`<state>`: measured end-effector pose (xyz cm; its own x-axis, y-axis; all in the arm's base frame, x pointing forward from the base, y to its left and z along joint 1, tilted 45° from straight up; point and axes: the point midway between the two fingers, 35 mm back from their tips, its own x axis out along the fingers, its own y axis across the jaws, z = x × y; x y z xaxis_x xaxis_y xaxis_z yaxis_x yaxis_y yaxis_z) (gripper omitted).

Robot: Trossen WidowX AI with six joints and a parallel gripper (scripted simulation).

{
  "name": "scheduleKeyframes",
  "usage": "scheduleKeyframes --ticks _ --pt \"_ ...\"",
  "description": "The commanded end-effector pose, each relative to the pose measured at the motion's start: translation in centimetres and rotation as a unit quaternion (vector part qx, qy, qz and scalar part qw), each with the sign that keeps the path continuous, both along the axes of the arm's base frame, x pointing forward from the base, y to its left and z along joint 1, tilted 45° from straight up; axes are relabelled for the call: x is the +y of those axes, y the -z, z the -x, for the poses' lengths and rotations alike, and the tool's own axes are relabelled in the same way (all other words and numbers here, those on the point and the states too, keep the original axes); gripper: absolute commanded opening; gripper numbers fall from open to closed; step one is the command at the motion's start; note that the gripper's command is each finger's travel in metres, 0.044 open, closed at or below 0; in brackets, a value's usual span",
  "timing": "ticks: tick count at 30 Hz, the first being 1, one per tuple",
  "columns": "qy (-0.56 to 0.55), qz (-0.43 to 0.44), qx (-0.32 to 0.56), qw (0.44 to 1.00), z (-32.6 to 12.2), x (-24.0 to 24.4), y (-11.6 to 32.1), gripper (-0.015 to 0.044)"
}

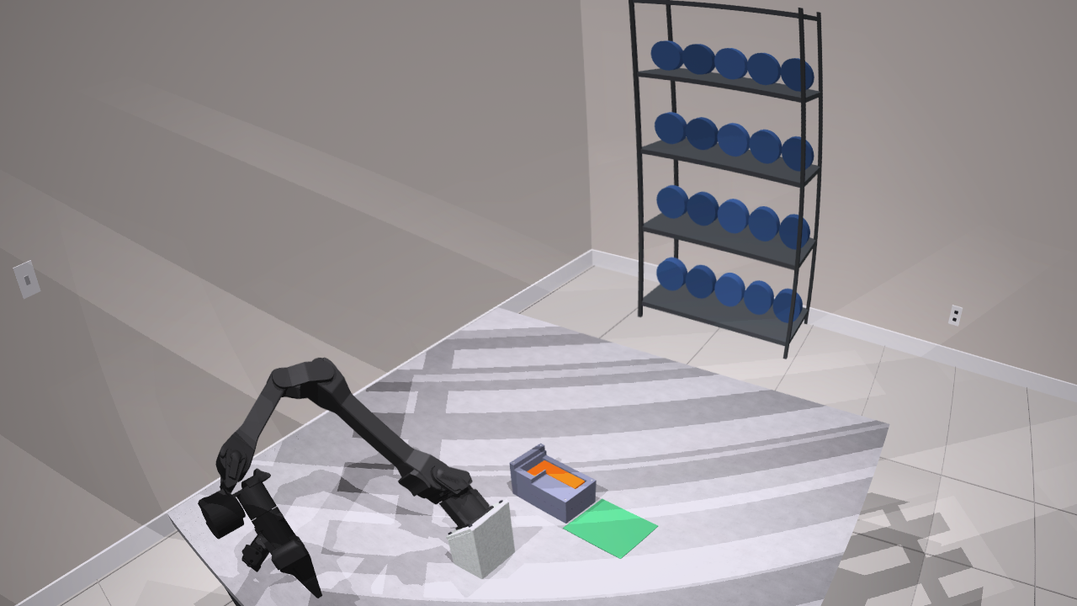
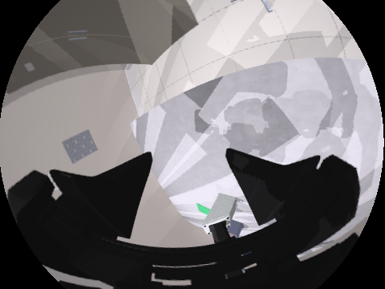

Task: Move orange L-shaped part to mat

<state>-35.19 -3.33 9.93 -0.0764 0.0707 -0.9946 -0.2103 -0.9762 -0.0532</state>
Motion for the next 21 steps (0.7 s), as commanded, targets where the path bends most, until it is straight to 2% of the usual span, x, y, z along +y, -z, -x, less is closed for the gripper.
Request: scheduleKeyframes --ticks 1,5,8,9,14,18,21 --pt "-0.005 0.001 -0.001 1.000 -0.1 -0.3 0.0 0.0374" --pt "-0.040 0.002 -0.005 0.999 -0.9 -2.8 0.1 0.0269" --pt "-0.105 0.008 -0.014 0.994 -2.3 -6.3 0.3 0.0190" --pt "-0.133 0.012 -0.020 0.991 -3.1 -7.9 0.4 0.0180" --pt "-0.276 0.030 -0.048 0.959 -8.2 -15.2 1.0 0.0180" --pt "-0.321 0.042 -0.066 0.944 -12.0 -18.4 1.1 0.0180" --pt "-0.403 0.045 -0.081 0.911 -15.7 -21.0 1.3 0.0180"
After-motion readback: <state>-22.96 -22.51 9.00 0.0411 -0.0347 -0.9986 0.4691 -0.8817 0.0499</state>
